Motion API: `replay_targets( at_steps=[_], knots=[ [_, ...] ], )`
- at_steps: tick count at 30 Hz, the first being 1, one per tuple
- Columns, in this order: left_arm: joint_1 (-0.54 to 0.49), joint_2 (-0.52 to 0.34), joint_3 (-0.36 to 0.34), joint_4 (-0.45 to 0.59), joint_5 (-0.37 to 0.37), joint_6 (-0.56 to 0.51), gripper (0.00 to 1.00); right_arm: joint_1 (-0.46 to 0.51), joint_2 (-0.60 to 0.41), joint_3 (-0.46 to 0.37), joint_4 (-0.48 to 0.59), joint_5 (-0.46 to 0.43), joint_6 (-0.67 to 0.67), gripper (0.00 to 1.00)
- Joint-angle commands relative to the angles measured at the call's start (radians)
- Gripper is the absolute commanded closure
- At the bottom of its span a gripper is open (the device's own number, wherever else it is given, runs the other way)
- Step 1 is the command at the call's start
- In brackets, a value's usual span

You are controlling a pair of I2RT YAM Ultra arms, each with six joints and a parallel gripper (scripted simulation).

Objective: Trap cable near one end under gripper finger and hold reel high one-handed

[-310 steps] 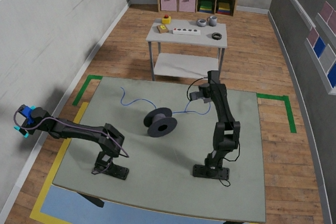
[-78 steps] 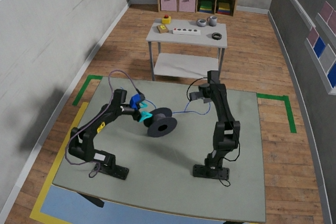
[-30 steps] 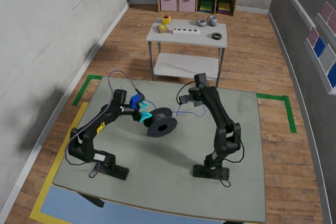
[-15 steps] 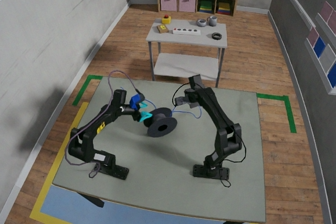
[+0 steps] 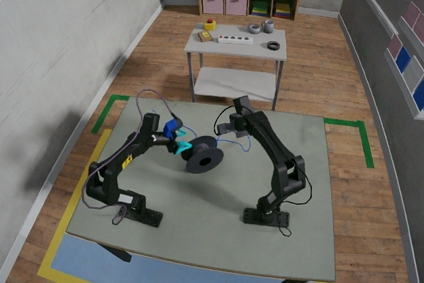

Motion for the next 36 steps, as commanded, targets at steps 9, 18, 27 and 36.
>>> replay_targets(
  at_steps=[9,18,27,36],
  knots=[
    [0.005,-0.023,-0.011,-0.001,0.013,0.002,0.25,-0.007,-0.022,0.111,-0.073,-0.005,0.013,1.0],
    [0.007,-0.017,0.005,-0.008,0.014,0.004,0.25,0.062,-0.011,0.082,-0.037,0.044,0.062,1.0],
    [0.009,-0.01,0.019,-0.012,0.014,0.005,0.25,0.054,0.002,0.071,-0.033,0.056,0.071,1.0],
    [0.011,0.002,0.039,-0.014,0.014,0.006,0.25,0.065,0.012,0.117,-0.069,0.048,0.068,1.0]
  ],
)
